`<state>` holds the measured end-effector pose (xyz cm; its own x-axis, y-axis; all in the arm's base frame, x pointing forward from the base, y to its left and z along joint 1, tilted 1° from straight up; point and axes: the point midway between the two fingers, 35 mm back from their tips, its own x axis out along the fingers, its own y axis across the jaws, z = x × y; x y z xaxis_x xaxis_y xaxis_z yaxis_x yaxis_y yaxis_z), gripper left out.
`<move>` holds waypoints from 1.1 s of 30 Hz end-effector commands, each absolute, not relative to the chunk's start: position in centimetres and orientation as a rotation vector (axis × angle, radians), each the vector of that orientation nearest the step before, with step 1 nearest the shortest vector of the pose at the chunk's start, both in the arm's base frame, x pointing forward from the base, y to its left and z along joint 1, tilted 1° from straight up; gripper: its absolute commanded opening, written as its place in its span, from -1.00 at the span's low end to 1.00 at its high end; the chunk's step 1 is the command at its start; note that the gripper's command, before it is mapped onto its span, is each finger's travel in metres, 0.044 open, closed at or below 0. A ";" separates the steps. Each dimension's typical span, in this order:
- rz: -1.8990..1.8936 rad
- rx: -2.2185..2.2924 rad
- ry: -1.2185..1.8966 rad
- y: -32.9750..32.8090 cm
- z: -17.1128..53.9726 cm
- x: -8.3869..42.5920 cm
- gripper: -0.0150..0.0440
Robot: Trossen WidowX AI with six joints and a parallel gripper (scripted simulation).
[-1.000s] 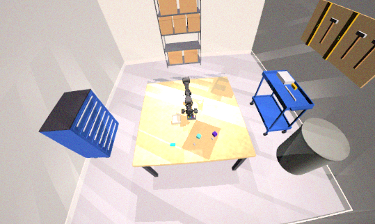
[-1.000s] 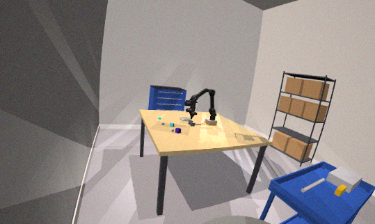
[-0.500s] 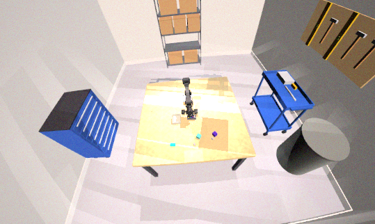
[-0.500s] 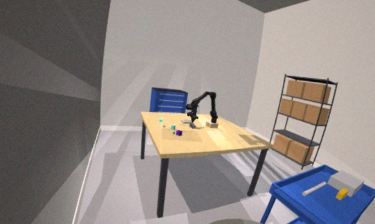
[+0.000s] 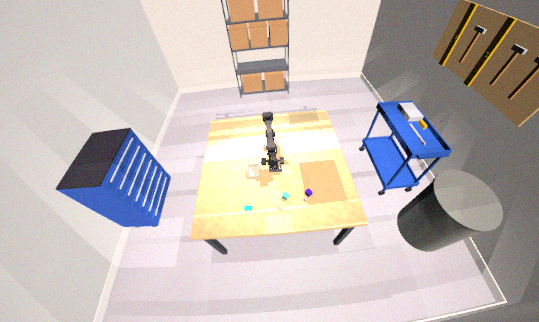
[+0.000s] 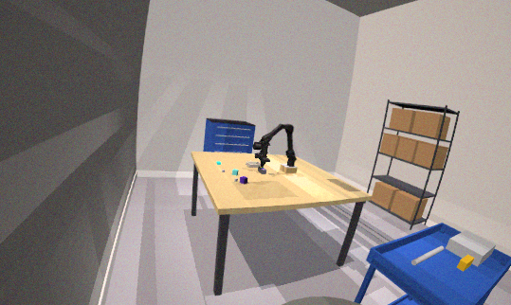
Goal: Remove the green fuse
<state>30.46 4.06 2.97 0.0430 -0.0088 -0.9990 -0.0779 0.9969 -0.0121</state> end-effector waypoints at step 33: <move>0.053 -0.069 1.527 4.1 2.0 30.5 -0.49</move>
